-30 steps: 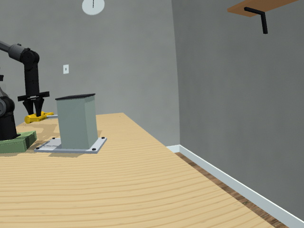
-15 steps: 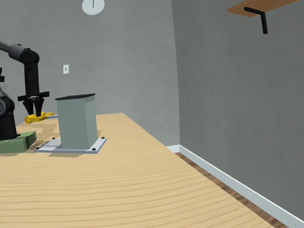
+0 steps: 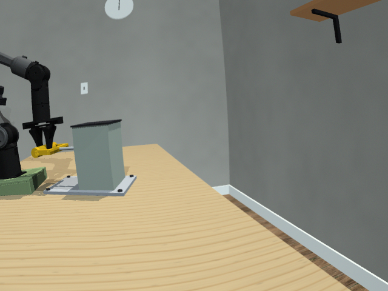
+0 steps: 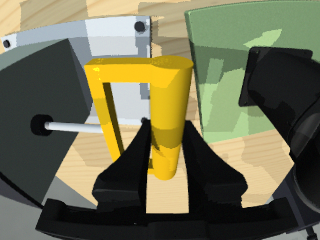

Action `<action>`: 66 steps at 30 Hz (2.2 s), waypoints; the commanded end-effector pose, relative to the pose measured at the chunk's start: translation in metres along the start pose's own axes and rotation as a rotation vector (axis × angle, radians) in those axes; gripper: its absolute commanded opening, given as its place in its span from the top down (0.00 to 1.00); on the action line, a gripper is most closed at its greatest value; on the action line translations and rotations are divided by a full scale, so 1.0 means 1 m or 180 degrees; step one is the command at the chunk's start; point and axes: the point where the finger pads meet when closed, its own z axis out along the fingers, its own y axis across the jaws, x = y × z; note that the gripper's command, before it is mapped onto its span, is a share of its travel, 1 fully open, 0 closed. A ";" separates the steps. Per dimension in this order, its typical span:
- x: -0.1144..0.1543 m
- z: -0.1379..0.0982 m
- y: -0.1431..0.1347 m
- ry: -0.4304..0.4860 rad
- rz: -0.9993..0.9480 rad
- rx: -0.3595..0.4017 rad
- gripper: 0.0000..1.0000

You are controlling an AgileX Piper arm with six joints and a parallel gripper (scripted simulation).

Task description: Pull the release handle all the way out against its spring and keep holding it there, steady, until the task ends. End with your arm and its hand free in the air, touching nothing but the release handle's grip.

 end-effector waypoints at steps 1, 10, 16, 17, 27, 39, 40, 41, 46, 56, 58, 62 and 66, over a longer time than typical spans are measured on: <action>0.000 0.000 -0.010 0.0002 0.0005 0.0115 1.00; 0.000 0.000 -0.018 0.0002 0.0007 0.0115 1.00; 0.000 0.000 -0.019 0.0002 0.0004 0.0115 1.00; 0.000 0.000 -0.019 0.0002 0.0004 0.0115 1.00; 0.000 0.000 -0.019 0.0002 0.0004 0.0115 1.00; 0.000 0.000 -0.019 0.0002 0.0004 0.0115 1.00; 0.000 0.000 -0.019 0.0002 0.0004 0.0115 1.00; 0.000 0.000 -0.019 0.0002 0.0004 0.0115 1.00; 0.000 0.000 -0.019 0.0002 0.0004 0.0115 1.00; 0.000 0.000 -0.019 0.0002 0.0004 0.0115 1.00; 0.000 0.000 -0.019 0.0002 0.0004 0.0115 1.00; 0.000 0.000 -0.019 0.0002 0.0004 0.0115 1.00; 0.000 0.000 -0.019 0.0002 0.0004 0.0115 1.00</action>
